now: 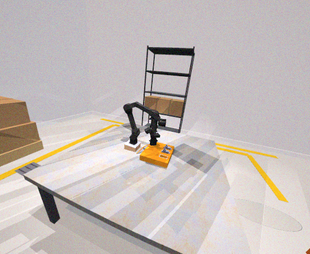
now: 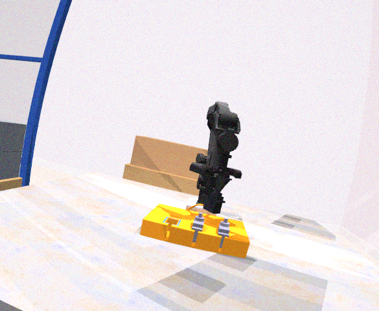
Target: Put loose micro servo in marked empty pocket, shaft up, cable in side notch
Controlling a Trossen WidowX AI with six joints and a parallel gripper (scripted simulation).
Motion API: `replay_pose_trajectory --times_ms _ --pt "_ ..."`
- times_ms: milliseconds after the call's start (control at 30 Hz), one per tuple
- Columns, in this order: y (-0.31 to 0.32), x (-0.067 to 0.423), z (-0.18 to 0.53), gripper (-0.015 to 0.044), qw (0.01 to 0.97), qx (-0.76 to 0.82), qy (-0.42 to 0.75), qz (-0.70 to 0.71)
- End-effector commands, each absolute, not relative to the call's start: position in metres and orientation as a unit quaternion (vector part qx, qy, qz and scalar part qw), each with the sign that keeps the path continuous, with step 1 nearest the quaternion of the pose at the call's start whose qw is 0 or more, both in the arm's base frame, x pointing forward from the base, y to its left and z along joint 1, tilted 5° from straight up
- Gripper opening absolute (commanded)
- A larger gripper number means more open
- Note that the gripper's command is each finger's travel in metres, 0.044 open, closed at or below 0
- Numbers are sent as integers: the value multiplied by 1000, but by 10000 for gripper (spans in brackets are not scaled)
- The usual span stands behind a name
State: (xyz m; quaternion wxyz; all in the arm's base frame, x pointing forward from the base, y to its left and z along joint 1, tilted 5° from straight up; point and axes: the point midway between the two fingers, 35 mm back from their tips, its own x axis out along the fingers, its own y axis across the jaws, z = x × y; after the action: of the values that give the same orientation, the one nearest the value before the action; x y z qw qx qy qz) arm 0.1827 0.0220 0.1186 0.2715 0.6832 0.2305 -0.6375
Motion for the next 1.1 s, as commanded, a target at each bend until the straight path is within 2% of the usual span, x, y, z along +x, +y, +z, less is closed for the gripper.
replay_pose_trajectory --times_ms 0,233,633,1067 --pt "22 181 122 0 272 687 226 -634" --pt "22 186 123 0 272 687 226 -634" --pt "19 233 128 0 273 688 226 -633" --pt "-13 234 129 0 274 688 225 -633"
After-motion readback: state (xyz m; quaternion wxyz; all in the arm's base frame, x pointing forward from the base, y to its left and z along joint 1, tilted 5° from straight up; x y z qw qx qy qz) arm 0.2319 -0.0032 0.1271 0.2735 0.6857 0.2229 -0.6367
